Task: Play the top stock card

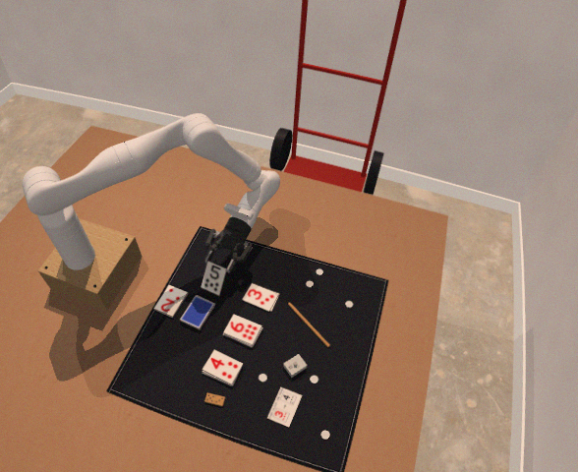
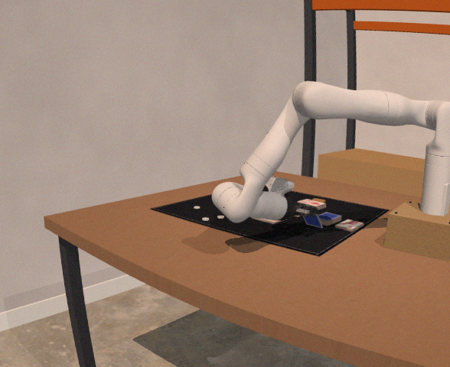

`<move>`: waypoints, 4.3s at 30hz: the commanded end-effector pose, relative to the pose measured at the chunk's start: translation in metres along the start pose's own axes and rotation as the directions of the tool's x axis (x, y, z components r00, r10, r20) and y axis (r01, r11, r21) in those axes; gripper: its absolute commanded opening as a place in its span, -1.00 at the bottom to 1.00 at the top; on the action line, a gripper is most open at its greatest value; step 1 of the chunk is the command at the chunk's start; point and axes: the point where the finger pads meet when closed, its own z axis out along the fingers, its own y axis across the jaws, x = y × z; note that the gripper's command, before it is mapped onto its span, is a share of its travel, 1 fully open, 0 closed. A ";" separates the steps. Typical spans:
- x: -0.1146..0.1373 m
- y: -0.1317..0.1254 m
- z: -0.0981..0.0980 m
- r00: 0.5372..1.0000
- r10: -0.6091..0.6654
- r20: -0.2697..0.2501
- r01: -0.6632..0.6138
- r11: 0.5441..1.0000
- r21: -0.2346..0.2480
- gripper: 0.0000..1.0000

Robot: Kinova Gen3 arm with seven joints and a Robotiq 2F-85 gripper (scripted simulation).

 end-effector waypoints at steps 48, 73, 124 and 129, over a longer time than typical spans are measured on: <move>0.000 -0.001 -0.005 0.941 0.002 0.339 -0.002 1.000 0.002 0.43; -0.002 -0.001 -0.006 0.792 0.000 0.610 -0.003 1.000 0.003 0.43; -0.013 -0.001 -0.003 0.214 -0.004 0.977 -0.007 1.000 0.006 0.43; -0.014 -0.001 -0.002 0.148 -0.005 0.989 -0.007 1.000 0.006 0.43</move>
